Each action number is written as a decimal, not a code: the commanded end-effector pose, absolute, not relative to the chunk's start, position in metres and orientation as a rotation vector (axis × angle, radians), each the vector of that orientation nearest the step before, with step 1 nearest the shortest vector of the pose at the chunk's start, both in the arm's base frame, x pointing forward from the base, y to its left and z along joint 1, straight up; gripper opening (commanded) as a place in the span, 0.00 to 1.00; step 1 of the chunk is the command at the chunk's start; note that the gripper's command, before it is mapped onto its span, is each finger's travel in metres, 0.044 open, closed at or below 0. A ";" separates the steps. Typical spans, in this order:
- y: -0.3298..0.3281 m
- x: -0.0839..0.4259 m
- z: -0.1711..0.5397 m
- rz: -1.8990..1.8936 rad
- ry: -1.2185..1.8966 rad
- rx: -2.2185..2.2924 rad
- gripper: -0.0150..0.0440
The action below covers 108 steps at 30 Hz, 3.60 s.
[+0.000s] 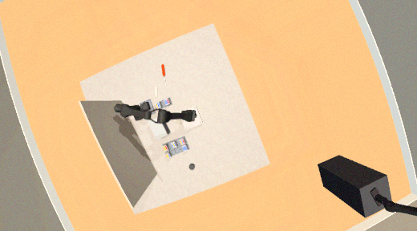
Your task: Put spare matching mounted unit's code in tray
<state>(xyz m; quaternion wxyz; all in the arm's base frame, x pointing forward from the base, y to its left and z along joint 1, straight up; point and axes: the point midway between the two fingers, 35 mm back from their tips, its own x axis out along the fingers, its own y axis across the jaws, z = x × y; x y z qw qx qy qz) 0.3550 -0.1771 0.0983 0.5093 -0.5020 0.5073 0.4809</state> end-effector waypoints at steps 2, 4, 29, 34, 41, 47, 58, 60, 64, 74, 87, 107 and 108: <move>-0.177 0.355 0.094 1.164 1.220 -1.213 0.25; -0.177 0.355 0.092 1.164 1.220 -1.213 0.25; -0.177 0.354 0.074 1.164 1.220 -1.213 0.25; -0.176 0.353 0.071 1.164 1.220 -1.213 0.25; -0.176 0.353 0.065 1.164 1.220 -1.213 0.25; -0.176 0.352 0.061 1.164 1.220 -1.213 0.25; -0.176 0.351 0.053 1.164 1.220 -1.213 0.25; -0.175 0.351 0.052 1.164 1.220 -1.213 0.25; -0.175 0.351 0.049 1.164 1.220 -1.213 0.25; -0.175 0.349 0.042 1.164 1.220 -1.212 0.25; -0.174 0.347 0.033 1.164 1.220 -1.212 0.25; -0.175 0.350 0.046 1.159 1.222 -1.209 1.00; -0.175 0.351 0.058 1.160 1.222 -1.210 1.00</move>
